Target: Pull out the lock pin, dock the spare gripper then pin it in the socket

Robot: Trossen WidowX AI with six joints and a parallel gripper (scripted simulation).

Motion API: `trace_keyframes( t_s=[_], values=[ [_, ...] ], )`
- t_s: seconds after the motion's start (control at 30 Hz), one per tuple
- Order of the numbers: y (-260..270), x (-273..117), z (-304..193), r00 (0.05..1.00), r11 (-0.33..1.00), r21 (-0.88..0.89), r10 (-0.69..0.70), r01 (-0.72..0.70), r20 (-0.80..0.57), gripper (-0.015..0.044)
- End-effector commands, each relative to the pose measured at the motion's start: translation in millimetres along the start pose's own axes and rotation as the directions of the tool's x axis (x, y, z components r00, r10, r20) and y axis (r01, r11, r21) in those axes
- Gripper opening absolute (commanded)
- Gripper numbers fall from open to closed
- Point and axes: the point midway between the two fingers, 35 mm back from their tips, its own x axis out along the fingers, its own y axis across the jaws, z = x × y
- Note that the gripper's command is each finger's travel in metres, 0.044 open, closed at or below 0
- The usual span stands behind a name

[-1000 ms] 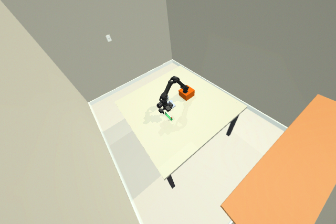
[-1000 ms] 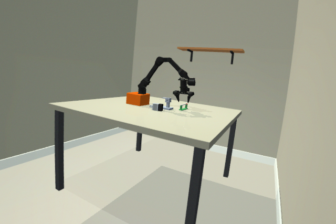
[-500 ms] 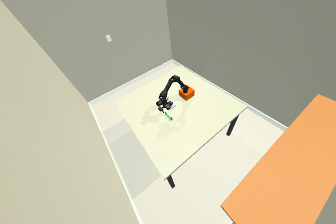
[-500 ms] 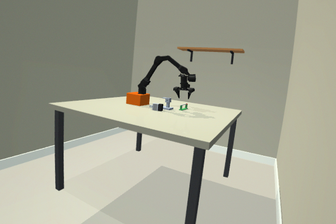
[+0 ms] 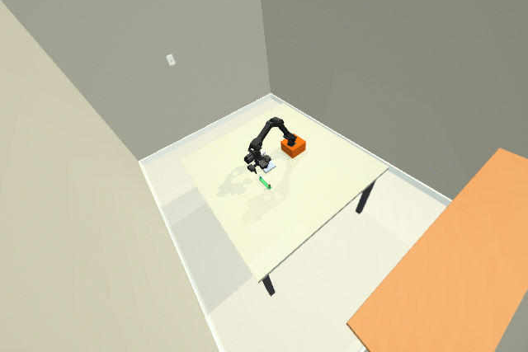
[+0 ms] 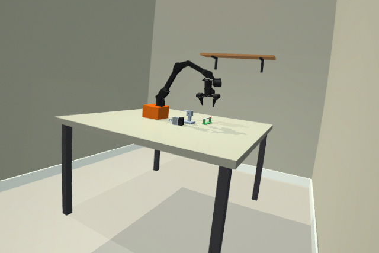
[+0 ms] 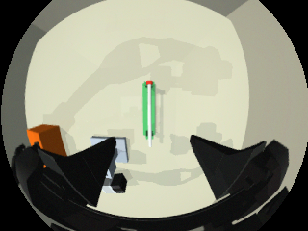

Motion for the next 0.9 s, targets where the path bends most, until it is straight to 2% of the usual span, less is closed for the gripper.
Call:
trace_keyframes(
  t_s=[0.0,0.1,0.23,0.3,0.43,0.57,0.67,0.87],
  values=[
    [-0.6,-25.7,3.2,1.000,1.000,0.002,-0.008,0.008,0.001,0.0440],
    [-2.1,-18.5,-1.1,1.000,1.000,0.014,-0.019,0.019,0.001,0.0440],
    [16.7,-25.3,-72.4,0.999,0.938,0.346,-0.019,0.034,-0.046,0.0440],
    [26.7,-27.3,-95.7,0.998,0.889,0.455,-0.016,0.043,-0.062,0.0440],
    [60.8,-31.3,-151.7,0.995,0.700,0.711,0.000,0.073,-0.102,0.0440],
    [105.0,-33.0,-198.2,0.990,0.431,0.896,0.026,0.111,-0.135,0.0440],
    [132.7,-32.7,-218.9,0.988,0.258,0.957,0.044,0.134,-0.150,0.0440],
    [134.3,-32.7,-220.0,0.988,0.248,0.959,0.045,0.135,-0.151,0.0440]
  ],
)
